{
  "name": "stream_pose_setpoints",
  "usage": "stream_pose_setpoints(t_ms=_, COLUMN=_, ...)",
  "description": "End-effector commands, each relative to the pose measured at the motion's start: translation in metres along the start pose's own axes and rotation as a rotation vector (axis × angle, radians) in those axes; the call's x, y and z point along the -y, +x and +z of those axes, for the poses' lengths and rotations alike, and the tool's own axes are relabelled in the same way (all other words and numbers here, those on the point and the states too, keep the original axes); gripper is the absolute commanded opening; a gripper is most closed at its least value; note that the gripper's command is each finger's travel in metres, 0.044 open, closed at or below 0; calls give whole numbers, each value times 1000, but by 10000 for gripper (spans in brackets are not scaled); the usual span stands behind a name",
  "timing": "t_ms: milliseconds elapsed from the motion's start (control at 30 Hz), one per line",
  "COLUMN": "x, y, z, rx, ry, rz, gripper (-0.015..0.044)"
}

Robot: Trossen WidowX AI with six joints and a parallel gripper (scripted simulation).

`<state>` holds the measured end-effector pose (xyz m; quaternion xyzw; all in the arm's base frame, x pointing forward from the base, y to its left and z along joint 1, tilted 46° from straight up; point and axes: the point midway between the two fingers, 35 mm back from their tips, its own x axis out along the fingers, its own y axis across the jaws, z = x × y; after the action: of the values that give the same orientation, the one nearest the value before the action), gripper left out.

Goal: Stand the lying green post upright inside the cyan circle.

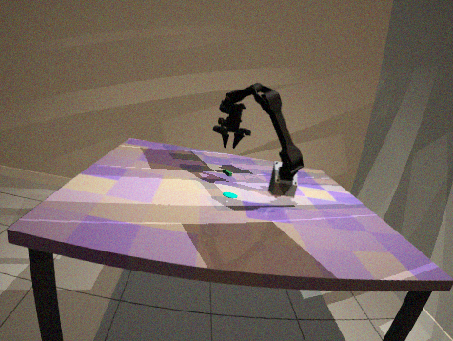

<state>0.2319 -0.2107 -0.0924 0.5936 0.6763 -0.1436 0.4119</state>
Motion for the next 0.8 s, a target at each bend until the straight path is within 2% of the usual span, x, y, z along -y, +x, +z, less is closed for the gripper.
stream_pose_setpoints(t_ms=0, x=0, y=1, z=-3, rx=-17, ry=22, rz=12, gripper=233)
stream_pose_setpoints(t_ms=100, x=-1, y=18, z=-1, rx=-16, ry=22, rz=12, gripper=233)
stream_pose_setpoints(t_ms=400, x=-2, y=113, z=-5, rx=-19, ry=21, rz=15, gripper=233)
stream_pose_setpoints(t_ms=567, x=-2, y=120, z=-6, rx=-20, ry=20, rz=15, gripper=233)
stream_pose_setpoints(t_ms=767, x=-2, y=120, z=-6, rx=-20, ry=20, rz=15, gripper=75)
